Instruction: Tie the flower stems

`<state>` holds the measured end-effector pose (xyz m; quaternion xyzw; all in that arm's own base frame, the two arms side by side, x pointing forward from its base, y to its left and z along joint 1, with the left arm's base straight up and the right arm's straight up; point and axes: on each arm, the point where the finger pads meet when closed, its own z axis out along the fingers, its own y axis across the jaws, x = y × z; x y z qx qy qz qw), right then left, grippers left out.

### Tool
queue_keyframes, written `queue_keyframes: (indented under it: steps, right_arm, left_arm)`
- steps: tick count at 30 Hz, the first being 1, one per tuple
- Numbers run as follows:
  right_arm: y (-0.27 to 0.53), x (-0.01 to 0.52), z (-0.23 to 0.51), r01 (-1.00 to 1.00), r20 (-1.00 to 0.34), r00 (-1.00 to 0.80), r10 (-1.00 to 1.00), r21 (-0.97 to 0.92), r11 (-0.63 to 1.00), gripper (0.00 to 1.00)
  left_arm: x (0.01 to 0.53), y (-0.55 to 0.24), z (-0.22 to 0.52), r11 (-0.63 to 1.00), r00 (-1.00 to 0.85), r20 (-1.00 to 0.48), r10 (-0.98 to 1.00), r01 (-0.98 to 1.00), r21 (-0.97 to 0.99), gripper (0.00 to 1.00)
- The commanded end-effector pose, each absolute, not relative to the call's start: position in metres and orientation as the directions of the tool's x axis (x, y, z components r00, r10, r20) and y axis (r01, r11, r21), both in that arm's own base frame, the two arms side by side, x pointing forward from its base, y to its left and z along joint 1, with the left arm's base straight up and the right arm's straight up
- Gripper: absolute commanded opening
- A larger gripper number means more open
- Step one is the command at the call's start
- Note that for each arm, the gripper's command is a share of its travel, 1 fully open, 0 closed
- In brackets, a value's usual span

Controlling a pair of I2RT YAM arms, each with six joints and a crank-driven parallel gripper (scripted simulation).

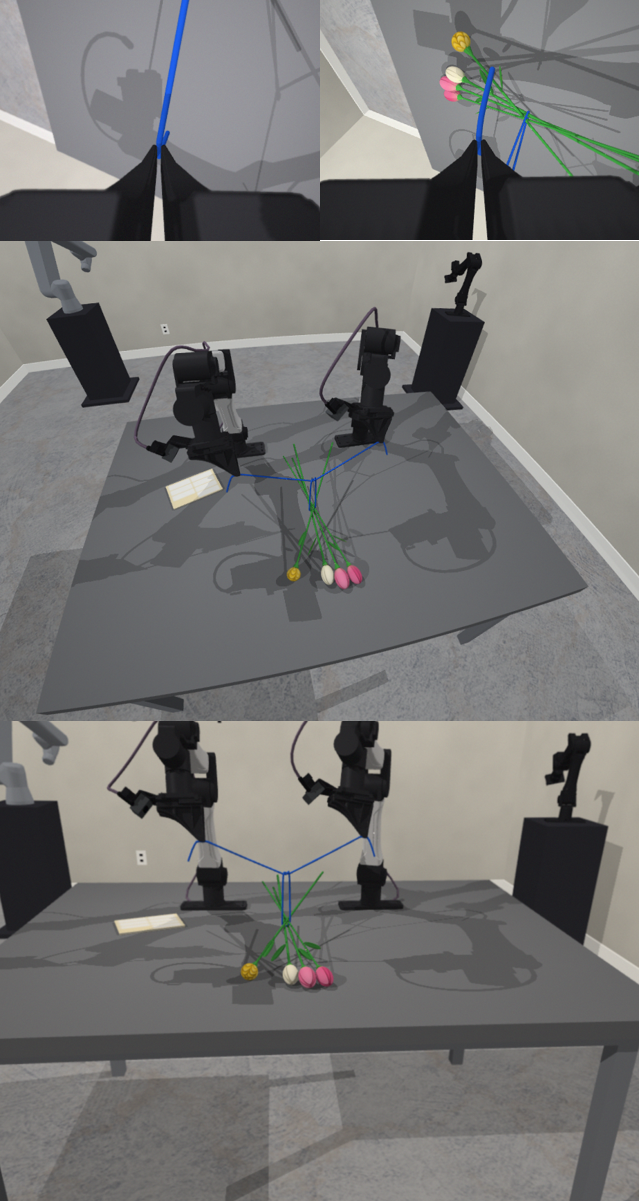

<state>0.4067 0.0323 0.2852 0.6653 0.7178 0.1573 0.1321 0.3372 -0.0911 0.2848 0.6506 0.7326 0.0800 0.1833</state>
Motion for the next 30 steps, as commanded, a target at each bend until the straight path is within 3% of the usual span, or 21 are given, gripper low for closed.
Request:
queue_keyframes:
  steps: [1,30]
  right_arm:
    - [0.018,0.411,0.292,0.903,0.012,-0.084,0.996,0.425,0.071,0.00]
    - [-0.096,0.428,0.292,0.865,-0.001,-0.069,0.998,0.499,0.060,0.00]
  left_arm:
    - [0.328,-0.073,0.295,0.139,-0.088,-0.151,0.985,0.916,0.377,0.00]
    - [0.317,0.036,0.298,0.137,-0.075,-0.168,0.983,0.909,0.393,0.00]
